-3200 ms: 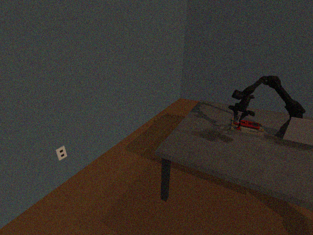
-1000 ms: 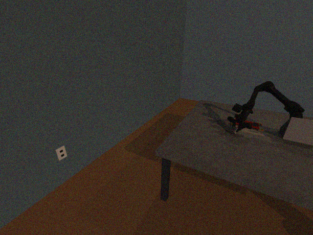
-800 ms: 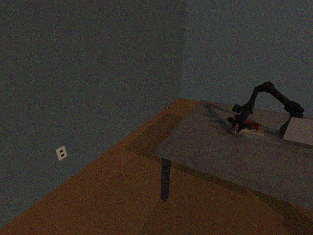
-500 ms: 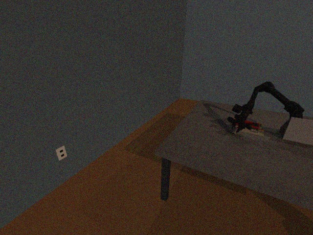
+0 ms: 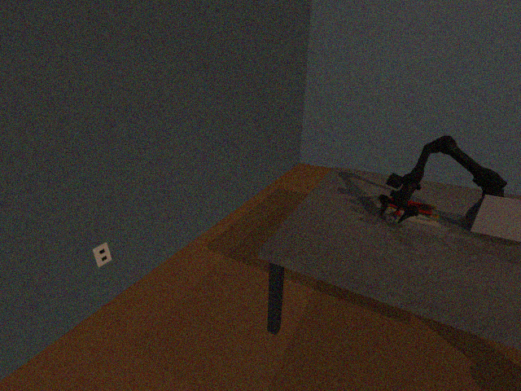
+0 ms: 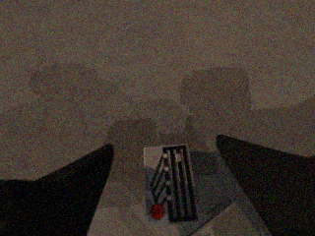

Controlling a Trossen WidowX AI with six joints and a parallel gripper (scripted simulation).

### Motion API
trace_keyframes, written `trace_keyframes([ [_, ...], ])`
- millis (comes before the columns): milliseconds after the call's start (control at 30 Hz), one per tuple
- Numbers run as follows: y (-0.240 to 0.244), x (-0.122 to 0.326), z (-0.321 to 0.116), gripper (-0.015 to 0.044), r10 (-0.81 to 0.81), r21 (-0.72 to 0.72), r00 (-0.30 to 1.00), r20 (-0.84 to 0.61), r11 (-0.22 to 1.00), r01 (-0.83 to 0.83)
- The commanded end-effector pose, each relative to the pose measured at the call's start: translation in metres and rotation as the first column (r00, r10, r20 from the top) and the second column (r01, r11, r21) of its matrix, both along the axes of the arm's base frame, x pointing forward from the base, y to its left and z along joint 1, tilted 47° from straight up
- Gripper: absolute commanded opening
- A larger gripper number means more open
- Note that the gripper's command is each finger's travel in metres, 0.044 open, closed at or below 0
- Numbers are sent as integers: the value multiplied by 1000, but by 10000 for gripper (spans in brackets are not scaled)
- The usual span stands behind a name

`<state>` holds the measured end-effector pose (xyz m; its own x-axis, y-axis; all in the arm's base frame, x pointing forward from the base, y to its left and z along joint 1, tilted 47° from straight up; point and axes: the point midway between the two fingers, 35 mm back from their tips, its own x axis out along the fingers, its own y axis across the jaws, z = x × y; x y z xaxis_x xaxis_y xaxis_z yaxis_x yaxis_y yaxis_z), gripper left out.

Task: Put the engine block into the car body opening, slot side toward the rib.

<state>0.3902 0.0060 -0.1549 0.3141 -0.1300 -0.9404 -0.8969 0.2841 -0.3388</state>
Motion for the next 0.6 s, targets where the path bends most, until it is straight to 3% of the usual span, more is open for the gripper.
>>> trace_keyframes([
  [0,1,-3,9,440,-4,-3,1000,-2,1000,4],
  [300,4,-15,41,440,-4,-3,1000,-2,1000,4],
  [567,5,-8,40,440,1,1,1000,13,1000,-1],
])
